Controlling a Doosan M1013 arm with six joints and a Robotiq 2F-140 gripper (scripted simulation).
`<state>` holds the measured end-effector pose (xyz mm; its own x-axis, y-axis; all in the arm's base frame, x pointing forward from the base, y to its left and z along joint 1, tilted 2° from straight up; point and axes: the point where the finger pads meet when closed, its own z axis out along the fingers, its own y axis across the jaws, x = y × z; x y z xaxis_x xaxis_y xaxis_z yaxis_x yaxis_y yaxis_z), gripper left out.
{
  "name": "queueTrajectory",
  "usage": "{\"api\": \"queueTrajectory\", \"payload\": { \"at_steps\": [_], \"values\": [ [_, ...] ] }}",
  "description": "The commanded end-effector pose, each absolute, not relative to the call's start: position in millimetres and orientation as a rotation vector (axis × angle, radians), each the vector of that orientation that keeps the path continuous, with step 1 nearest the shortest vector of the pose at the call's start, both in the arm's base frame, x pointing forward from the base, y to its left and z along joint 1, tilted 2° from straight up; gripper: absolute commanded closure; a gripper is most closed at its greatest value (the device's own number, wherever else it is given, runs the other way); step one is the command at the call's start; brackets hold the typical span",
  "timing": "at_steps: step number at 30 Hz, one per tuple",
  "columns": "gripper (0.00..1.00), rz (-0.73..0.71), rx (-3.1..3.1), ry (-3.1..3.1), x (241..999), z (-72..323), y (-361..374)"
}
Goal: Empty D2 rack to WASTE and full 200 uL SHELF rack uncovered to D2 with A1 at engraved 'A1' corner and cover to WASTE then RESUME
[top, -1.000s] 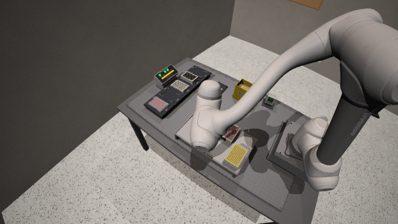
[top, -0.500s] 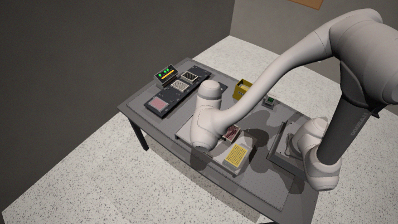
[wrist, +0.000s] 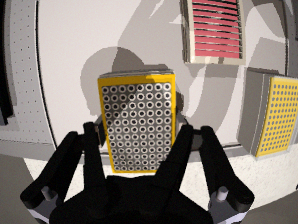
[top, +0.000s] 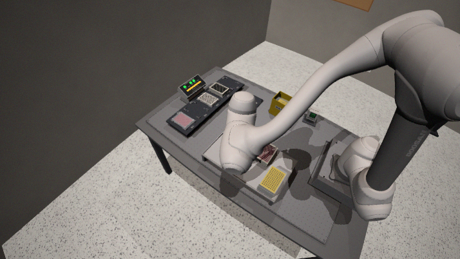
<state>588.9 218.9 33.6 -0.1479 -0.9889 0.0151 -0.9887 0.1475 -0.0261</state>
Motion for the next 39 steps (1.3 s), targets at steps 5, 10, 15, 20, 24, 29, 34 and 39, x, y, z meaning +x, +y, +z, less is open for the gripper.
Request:
{"api": "queueTrajectory", "payload": {
  "at_steps": [5, 10, 15, 20, 24, 29, 34, 39],
  "values": [
    [1.0, -0.046, -2.047, 2.375, 589, 45, 219],
    [1.0, -0.046, -2.047, 2.375, 588, 53, 219],
    [1.0, -0.046, -2.047, 2.375, 588, 58, 219],
    [1.0, -0.046, -2.047, 2.375, 588, 66, 220],
    [1.0, -0.046, -2.047, 2.375, 588, 73, 220],
    [1.0, -0.046, -2.047, 2.375, 588, 78, 220],
    [1.0, -0.046, -2.047, 2.375, 588, 86, 220],
    [1.0, -0.046, -2.047, 2.375, 588, 95, 220]
  ]
}}
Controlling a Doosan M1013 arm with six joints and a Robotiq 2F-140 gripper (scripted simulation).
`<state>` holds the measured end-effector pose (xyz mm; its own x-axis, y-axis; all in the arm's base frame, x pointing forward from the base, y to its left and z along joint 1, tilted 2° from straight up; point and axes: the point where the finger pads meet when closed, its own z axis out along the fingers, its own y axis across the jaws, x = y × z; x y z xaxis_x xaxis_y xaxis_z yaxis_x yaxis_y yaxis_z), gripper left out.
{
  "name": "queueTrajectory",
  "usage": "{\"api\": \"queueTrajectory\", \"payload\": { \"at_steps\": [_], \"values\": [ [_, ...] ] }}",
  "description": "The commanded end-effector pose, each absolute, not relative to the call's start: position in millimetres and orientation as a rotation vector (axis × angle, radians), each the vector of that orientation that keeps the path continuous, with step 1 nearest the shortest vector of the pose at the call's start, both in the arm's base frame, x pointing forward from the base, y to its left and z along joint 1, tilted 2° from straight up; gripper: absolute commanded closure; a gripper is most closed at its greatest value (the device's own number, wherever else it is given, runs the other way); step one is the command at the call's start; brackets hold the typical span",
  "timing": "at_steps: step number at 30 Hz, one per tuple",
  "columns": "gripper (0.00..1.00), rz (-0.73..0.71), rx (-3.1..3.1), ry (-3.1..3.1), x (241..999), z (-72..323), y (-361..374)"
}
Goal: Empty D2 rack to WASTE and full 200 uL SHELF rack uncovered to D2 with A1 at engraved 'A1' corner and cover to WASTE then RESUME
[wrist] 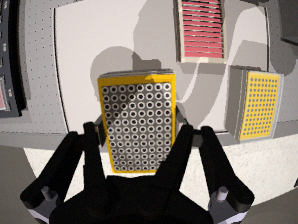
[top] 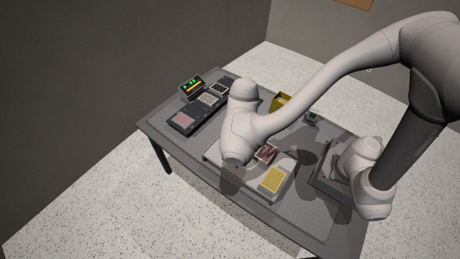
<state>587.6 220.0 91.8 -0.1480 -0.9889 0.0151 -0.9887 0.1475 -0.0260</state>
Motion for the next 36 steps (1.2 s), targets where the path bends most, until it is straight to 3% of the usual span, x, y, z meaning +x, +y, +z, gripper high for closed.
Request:
{"api": "queueTrajectory", "payload": {
  "at_steps": [1, 36],
  "values": [
    [1.0, -0.046, -2.047, 2.375, 587, 96, 220],
    [1.0, -0.046, -2.047, 2.375, 586, 148, 221]
  ]
}}
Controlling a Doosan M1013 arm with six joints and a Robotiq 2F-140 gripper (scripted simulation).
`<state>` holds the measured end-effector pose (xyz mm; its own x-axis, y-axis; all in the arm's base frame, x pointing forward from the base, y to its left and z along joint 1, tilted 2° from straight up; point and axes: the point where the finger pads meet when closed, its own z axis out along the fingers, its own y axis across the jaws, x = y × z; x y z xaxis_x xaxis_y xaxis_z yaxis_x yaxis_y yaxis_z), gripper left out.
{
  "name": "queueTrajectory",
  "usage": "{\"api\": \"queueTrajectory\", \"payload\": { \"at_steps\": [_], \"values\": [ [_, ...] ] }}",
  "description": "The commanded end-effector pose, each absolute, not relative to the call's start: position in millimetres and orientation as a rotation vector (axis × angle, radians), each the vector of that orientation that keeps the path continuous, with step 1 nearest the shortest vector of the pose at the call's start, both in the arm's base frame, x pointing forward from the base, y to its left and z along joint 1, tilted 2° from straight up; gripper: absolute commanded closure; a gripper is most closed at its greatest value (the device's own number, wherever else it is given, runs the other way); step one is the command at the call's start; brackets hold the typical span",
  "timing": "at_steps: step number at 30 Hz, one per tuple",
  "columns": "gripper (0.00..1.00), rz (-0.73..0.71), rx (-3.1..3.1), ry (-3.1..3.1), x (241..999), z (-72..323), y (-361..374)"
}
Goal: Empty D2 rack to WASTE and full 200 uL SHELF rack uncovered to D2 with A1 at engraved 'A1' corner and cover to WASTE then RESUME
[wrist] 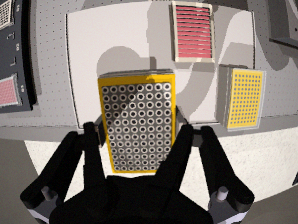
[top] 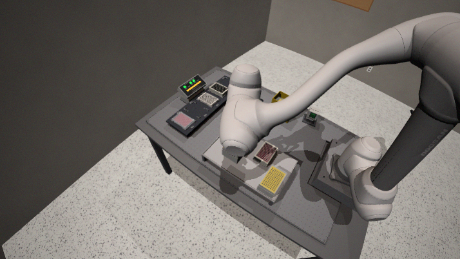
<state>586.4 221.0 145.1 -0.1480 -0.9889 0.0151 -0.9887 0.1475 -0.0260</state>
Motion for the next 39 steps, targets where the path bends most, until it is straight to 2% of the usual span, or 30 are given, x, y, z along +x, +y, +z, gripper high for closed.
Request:
{"api": "queueTrajectory", "payload": {
  "at_steps": [1, 39],
  "values": [
    [1.0, -0.046, -2.047, 2.375, 586, 150, 221],
    [1.0, -0.046, -2.047, 2.375, 585, 203, 222]
  ]
}}
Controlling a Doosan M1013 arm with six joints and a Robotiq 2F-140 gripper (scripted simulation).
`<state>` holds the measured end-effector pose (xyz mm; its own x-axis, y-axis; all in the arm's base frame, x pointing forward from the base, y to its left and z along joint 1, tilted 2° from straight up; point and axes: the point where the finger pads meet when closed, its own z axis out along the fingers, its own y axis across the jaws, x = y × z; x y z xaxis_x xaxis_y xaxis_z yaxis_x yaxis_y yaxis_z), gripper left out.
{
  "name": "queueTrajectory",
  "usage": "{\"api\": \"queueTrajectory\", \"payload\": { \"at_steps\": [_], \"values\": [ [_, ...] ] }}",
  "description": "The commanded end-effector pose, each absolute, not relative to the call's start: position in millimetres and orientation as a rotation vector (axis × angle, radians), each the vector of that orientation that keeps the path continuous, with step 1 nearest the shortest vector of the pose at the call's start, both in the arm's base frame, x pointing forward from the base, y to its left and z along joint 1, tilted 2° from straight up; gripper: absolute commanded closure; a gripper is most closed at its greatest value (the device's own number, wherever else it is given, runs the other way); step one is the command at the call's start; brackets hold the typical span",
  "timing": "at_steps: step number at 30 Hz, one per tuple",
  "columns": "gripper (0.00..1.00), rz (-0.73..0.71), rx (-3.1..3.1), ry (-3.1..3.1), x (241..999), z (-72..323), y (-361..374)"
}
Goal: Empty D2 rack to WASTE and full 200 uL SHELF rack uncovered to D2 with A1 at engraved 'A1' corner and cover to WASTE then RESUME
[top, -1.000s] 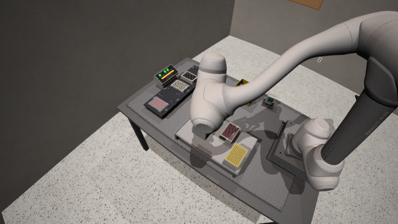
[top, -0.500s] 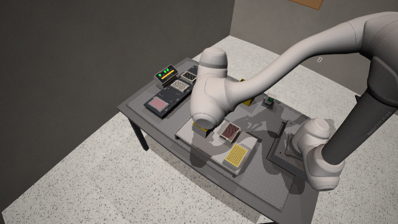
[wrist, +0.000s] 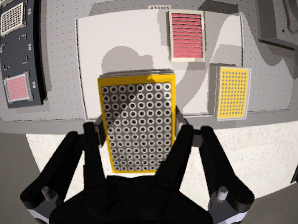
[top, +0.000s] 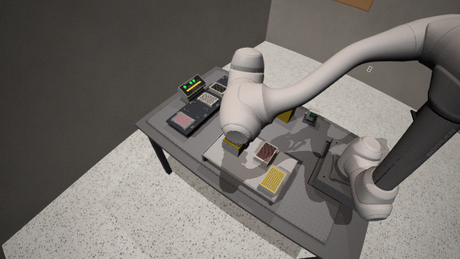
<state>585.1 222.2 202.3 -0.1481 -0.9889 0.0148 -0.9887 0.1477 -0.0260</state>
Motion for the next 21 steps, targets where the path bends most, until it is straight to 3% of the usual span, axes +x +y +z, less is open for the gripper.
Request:
{"api": "queueTrajectory", "payload": {
  "at_steps": [1, 21],
  "values": [
    [1.0, -0.046, -2.047, 2.375, 585, 205, 222],
    [1.0, -0.046, -2.047, 2.375, 585, 223, 222]
  ]
}}
